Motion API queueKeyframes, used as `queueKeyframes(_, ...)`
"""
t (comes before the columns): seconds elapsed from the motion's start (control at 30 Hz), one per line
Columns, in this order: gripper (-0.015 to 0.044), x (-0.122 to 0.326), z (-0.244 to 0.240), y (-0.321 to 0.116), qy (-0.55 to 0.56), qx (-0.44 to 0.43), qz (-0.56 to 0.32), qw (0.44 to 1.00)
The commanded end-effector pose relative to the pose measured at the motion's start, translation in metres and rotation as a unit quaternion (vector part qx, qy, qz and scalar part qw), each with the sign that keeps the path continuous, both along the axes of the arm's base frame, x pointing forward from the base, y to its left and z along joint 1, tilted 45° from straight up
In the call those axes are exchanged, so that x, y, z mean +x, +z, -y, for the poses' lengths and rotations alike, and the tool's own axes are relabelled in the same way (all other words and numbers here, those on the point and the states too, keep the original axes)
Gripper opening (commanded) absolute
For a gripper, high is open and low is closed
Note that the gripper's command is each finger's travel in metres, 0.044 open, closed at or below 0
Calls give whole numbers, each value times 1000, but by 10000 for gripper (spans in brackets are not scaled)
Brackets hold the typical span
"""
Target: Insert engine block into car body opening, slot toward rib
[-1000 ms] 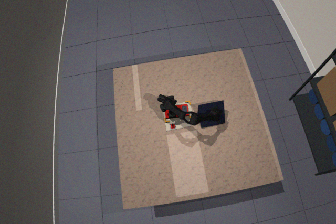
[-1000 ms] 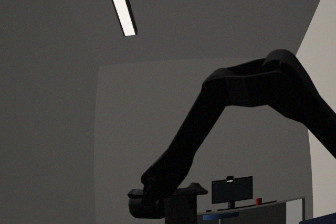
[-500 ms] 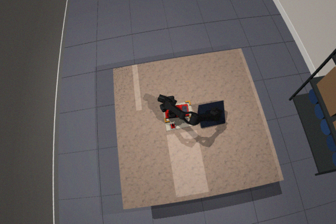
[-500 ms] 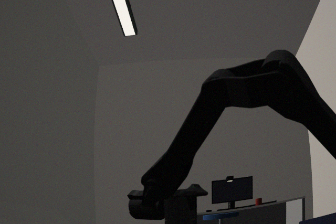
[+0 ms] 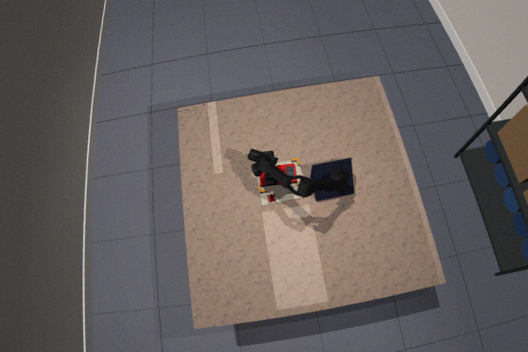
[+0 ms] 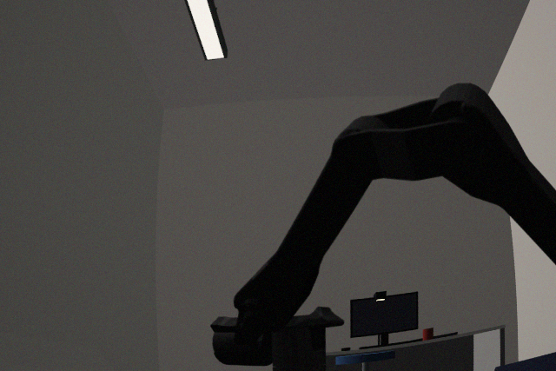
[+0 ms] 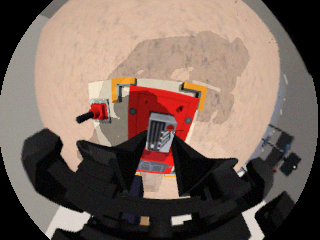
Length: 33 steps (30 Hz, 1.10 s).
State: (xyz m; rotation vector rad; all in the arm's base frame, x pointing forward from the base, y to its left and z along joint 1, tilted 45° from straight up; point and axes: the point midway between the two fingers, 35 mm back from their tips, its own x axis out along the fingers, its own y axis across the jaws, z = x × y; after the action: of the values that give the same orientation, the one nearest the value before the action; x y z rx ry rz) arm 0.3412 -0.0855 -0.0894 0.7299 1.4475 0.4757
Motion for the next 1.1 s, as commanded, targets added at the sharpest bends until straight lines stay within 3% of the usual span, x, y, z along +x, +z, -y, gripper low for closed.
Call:
queueKeyframes(0.0,158,0,-1,-1,-3,2,-2,1000)
queueKeyframes(0.47,158,0,-3,-2,-3,2,-2,1000)
queueKeyframes(0.83,440,0,-2,-1,0,0,0,1000)
queueKeyframes(1.07,440,0,-2,-1,0,0,0,1000)
